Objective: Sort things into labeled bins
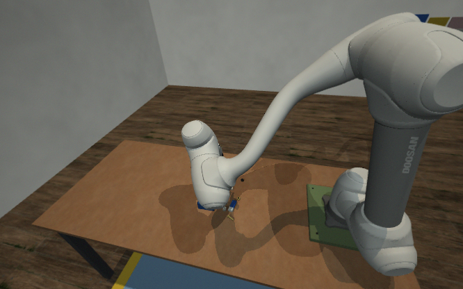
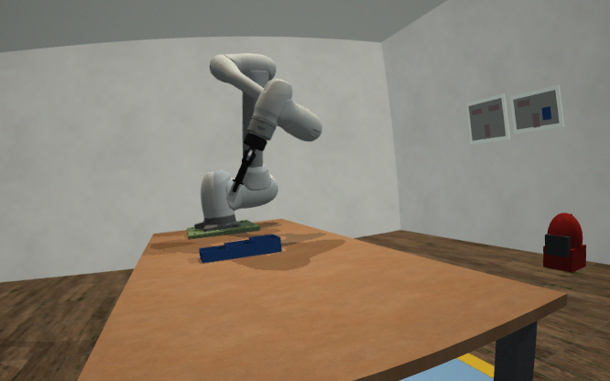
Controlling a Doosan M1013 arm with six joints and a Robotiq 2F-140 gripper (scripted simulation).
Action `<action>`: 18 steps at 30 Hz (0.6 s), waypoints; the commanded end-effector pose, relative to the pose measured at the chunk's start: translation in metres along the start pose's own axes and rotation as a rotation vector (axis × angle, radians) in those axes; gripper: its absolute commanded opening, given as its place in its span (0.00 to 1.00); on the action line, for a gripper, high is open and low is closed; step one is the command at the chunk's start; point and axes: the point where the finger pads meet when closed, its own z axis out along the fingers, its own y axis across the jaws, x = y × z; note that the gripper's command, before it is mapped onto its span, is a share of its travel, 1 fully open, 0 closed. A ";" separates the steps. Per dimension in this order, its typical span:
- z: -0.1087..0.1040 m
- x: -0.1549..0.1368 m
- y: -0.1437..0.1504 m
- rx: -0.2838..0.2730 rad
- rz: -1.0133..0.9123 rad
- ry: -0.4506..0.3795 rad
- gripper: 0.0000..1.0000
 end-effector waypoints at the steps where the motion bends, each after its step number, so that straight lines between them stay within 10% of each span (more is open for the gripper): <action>1: 0.002 -0.002 -0.007 0.010 0.101 0.036 0.05; 18: -0.003 -0.006 -0.022 0.146 0.766 0.257 0.05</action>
